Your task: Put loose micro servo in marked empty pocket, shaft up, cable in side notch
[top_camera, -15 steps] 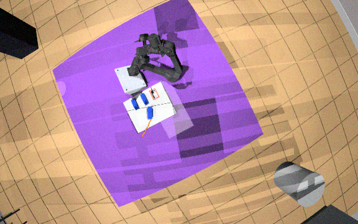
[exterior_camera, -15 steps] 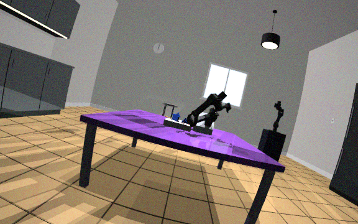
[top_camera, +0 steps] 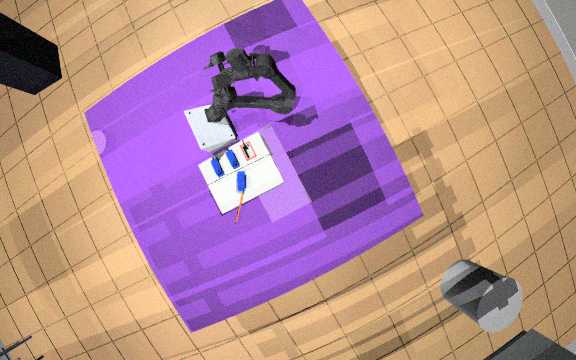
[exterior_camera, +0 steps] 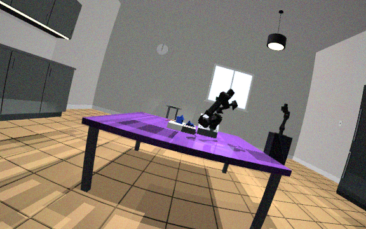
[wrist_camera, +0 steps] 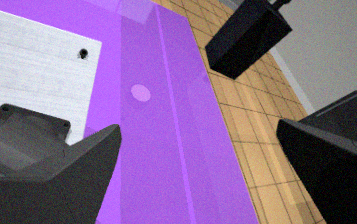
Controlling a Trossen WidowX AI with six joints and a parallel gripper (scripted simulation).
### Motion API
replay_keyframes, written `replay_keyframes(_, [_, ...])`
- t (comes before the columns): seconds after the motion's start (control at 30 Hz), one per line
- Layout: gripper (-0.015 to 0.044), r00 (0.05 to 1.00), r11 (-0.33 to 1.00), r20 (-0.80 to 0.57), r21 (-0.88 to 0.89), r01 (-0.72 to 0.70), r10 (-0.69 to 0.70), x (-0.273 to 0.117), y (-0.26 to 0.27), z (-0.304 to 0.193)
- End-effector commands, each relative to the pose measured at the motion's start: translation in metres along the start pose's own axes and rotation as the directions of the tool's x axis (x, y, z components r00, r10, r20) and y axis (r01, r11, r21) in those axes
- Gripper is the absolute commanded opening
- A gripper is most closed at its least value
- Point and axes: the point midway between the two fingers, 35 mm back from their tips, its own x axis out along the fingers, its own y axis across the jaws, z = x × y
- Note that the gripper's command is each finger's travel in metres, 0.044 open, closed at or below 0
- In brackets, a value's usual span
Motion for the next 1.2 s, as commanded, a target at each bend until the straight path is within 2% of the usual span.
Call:
replay_keyframes(0.0, [0.0440, 0.994, 0.994, 0.060, -0.059, -0.088, 0.091, 0.001, -0.001, 0.027])
replay_keyframes(0.27, [0.0440, 0.942, 0.935, 0.114, -0.206, -0.288, 0.315, 0.002, 0.013, 0.087])
replay_keyframes(0.5, [0.0440, 0.870, 0.836, 0.084, -0.337, -0.434, 0.486, -0.002, 0.046, 0.136])
replay_keyframes(0.77, [0.0440, 0.780, 0.688, -0.025, -0.454, -0.566, 0.625, -0.010, 0.104, 0.179])
replay_keyframes(1.17, [0.0440, 0.617, 0.419, -0.321, -0.508, -0.753, 0.719, -0.029, 0.226, 0.205])
